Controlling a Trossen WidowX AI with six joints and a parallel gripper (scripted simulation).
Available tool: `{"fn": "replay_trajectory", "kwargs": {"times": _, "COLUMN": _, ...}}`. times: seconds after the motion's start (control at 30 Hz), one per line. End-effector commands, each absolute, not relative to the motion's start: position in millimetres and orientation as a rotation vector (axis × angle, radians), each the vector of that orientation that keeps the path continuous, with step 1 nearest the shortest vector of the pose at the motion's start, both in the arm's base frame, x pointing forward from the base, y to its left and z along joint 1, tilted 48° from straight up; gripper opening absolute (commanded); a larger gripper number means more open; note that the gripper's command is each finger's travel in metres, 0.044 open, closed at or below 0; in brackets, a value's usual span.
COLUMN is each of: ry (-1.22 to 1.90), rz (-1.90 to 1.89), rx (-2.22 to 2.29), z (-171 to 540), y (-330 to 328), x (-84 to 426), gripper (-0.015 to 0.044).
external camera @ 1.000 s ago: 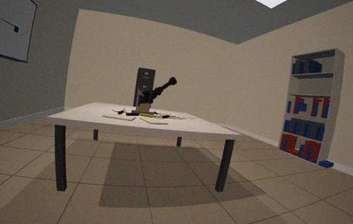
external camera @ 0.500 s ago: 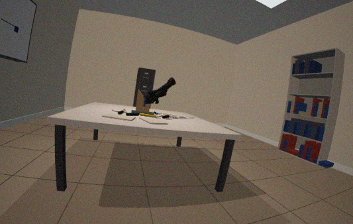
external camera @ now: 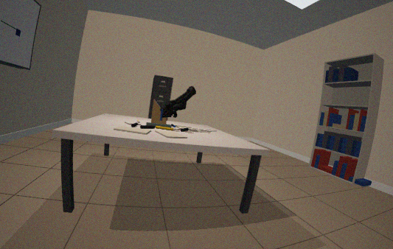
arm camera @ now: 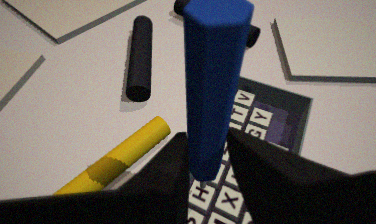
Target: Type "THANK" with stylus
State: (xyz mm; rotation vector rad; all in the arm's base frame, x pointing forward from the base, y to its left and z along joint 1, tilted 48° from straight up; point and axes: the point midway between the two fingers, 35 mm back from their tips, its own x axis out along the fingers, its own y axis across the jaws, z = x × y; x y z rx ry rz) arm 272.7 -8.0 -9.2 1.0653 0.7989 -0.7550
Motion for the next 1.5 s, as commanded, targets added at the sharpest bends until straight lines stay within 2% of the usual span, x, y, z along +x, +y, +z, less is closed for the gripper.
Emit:
{"fn": "replay_trajectory", "kwargs": {"times": 0.0, "ry": 0.793, "rz": -0.765, "rx": 1.066, "z": -12, "y": -8, "x": 273, "gripper": 0.0079}}
{"fn": "replay_trajectory", "kwargs": {"times": 1.47, "ry": 0.794, "rz": -0.766, "rx": 1.067, "z": -25, "y": 5, "x": 275, "gripper": 0.0081}}
